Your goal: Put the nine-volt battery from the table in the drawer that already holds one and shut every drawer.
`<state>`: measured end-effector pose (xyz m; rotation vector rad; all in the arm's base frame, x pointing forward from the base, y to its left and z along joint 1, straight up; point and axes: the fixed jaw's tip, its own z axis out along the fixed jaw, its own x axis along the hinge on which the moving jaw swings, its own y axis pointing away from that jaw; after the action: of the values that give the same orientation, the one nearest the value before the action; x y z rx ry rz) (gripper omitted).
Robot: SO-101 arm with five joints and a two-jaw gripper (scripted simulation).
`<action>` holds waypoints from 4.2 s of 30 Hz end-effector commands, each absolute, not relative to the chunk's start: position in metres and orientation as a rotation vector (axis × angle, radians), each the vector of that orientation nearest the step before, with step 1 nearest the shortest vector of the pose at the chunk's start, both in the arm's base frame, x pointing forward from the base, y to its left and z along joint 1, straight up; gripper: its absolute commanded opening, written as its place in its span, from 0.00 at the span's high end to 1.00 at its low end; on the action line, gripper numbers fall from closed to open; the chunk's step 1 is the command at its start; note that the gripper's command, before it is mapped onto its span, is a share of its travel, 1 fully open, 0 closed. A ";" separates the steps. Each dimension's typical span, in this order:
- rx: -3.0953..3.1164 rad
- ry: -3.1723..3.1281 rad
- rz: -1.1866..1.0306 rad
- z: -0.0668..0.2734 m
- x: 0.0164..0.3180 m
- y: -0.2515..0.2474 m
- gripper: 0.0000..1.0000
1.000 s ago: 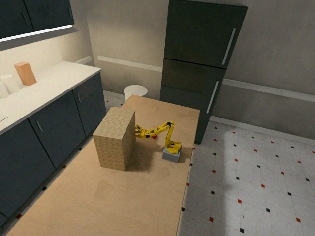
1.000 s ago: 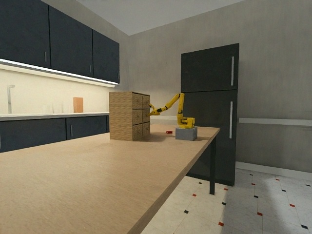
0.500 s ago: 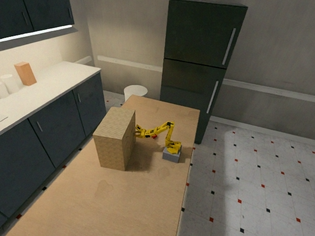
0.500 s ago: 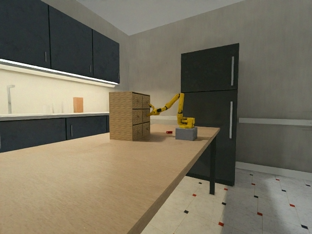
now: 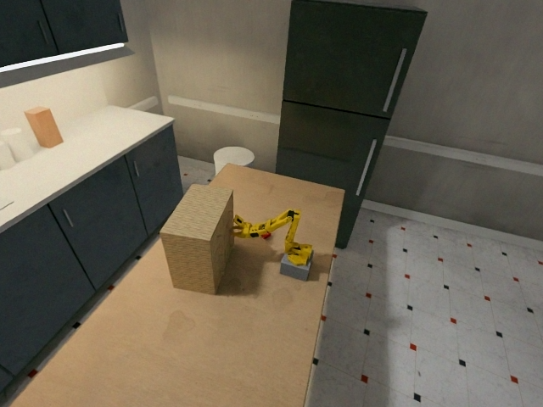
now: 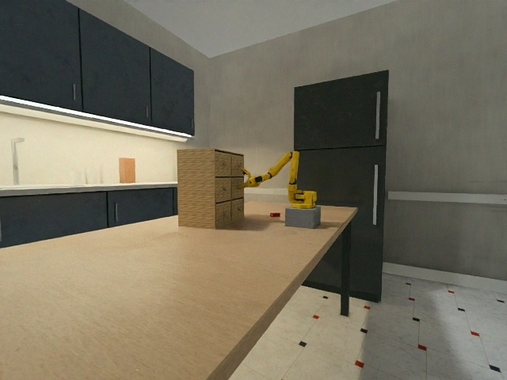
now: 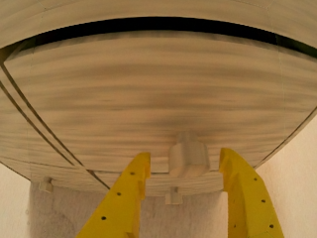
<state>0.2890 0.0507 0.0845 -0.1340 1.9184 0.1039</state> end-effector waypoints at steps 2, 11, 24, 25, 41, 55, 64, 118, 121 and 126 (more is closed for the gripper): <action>-0.125 1.913 0.108 0.085 0.291 0.050 0.79; -0.125 1.913 0.108 0.085 0.291 0.050 0.86; -0.125 1.913 0.108 0.085 0.291 0.050 0.94; -0.125 1.913 0.108 0.085 0.291 0.050 0.94; -0.125 1.913 0.108 0.085 0.291 0.050 1.00; -0.124 1.912 0.105 0.085 0.289 0.049 1.00; -0.122 1.912 0.098 0.085 0.283 0.047 1.00; -0.121 1.912 0.094 0.085 0.270 0.044 1.00; -0.121 1.912 0.094 0.085 0.270 0.044 1.00; -0.121 1.912 0.094 0.085 0.267 0.044 1.00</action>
<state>0.2702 0.0433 0.0841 -0.1188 1.9173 0.0910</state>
